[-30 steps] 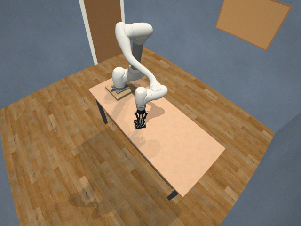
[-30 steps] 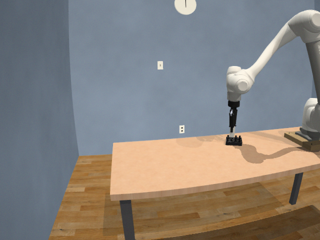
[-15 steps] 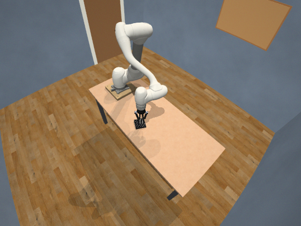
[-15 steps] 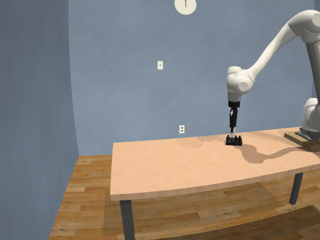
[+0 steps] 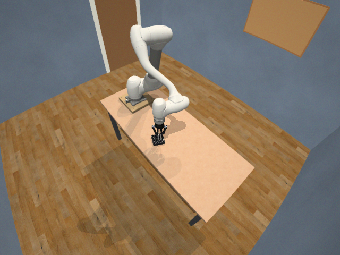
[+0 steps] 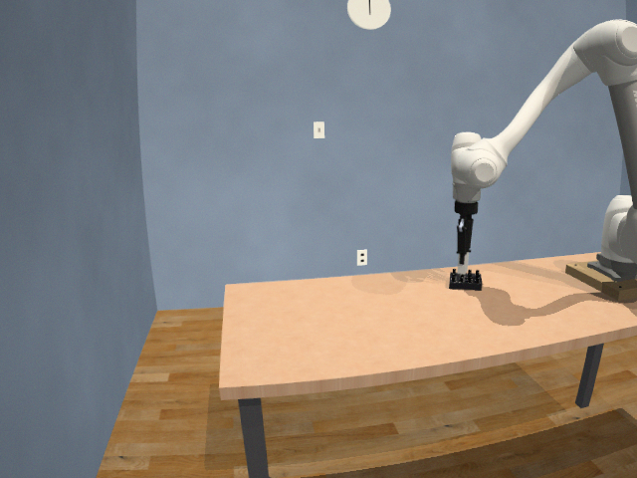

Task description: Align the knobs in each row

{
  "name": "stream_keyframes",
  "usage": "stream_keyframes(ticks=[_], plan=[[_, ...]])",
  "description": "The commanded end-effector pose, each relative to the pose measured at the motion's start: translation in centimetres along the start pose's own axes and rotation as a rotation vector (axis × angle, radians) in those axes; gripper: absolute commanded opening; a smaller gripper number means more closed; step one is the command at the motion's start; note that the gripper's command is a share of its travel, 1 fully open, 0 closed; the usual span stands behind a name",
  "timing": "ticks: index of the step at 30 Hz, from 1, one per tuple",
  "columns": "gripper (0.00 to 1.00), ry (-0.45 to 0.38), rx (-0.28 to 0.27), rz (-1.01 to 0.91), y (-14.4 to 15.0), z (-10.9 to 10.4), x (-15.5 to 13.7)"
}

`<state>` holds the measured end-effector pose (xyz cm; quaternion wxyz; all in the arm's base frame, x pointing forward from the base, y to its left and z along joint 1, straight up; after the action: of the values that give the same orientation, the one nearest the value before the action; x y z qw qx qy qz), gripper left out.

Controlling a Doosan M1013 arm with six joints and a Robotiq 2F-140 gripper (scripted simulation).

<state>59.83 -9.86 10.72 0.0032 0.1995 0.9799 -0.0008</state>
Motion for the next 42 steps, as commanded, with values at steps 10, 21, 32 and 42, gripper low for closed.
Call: stream_keyframes(ticks=[10, 21, 32, 42], plan=[[0.12, 0.003, -0.003, 0.004, 0.2, 0.2, 0.3], [0.12, 0.003, -0.003, 0.004, 0.2, 0.3, 0.3], [0.12, 0.003, -0.003, 0.004, 0.2, 1.1, 0.3], [0.12, 0.003, -0.003, 0.004, 0.2, 1.5, 0.3]])
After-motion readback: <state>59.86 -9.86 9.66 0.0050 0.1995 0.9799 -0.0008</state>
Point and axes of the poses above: the point where the finger pads meet when closed, its own z axis out along the fingers, its own y axis across the jaws, x = y × z, the point moved 6 cm from there along -z, back along the fingers, and after that the axes turned 14 degrees about -z, right-handed, at the moved point
